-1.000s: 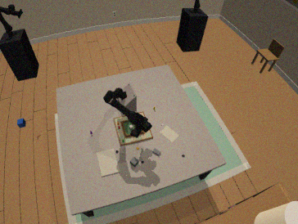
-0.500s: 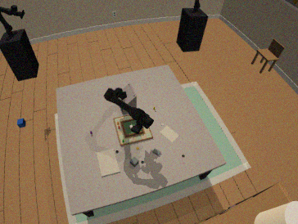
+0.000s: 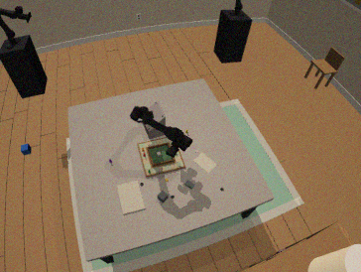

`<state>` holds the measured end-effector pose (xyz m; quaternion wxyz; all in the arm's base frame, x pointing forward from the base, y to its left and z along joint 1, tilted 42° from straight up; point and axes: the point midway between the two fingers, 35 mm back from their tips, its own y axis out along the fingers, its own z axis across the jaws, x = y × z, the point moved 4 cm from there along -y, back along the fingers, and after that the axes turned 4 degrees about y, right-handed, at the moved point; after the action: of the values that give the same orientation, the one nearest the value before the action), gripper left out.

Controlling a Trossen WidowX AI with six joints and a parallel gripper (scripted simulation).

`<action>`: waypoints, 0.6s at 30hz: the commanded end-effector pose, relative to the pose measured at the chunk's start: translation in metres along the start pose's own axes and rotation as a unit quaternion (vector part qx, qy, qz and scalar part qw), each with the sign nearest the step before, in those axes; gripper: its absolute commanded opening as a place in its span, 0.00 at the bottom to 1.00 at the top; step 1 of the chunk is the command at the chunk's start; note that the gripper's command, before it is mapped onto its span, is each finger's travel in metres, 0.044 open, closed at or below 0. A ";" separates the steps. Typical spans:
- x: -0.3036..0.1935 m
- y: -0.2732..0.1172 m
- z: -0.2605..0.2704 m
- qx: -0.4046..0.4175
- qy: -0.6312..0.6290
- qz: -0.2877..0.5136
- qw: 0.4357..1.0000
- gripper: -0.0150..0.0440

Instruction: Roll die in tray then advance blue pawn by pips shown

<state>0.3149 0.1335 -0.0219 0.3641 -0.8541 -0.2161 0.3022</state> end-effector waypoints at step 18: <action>-0.011 0.056 0.032 0.003 -0.004 0.008 1.000 0.25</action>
<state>0.2972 0.1184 -0.0652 0.3687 -0.8536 -0.2167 0.2975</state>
